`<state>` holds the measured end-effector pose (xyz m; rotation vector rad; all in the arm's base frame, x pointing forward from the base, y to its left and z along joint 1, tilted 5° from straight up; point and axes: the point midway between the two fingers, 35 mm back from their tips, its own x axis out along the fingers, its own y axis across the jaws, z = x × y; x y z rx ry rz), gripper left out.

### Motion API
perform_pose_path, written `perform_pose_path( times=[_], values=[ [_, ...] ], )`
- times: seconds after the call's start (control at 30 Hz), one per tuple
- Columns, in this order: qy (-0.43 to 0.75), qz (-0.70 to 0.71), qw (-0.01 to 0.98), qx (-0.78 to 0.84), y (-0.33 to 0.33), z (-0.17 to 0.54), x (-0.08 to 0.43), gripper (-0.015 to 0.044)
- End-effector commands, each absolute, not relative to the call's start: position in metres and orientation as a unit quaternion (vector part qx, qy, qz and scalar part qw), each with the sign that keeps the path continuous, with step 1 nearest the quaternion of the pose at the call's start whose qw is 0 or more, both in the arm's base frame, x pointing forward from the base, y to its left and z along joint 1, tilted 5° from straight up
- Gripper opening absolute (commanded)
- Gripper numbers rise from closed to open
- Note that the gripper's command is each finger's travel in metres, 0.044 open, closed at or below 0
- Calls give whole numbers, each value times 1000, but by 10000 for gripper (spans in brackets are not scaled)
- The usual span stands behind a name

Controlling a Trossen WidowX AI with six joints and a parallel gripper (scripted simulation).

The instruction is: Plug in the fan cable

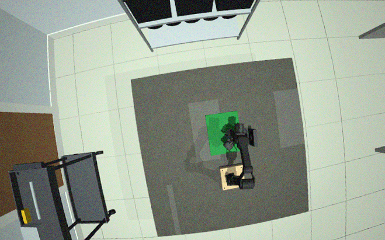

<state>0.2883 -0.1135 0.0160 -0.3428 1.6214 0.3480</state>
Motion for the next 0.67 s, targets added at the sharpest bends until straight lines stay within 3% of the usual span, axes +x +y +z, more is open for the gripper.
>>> perform_pose_path(
  times=[0.0, 0.23, 0.5, 0.63],
  values=[
    [711, 148, 669, -156, -114, 59, 295, 260],
    [711, 148, 669, -156, -113, 62, 296, 260],
    [709, 149, 672, -155, -60, 59, 380, 260],
    [708, 149, 672, -155, -46, 57, 394, 260]
  ],
)
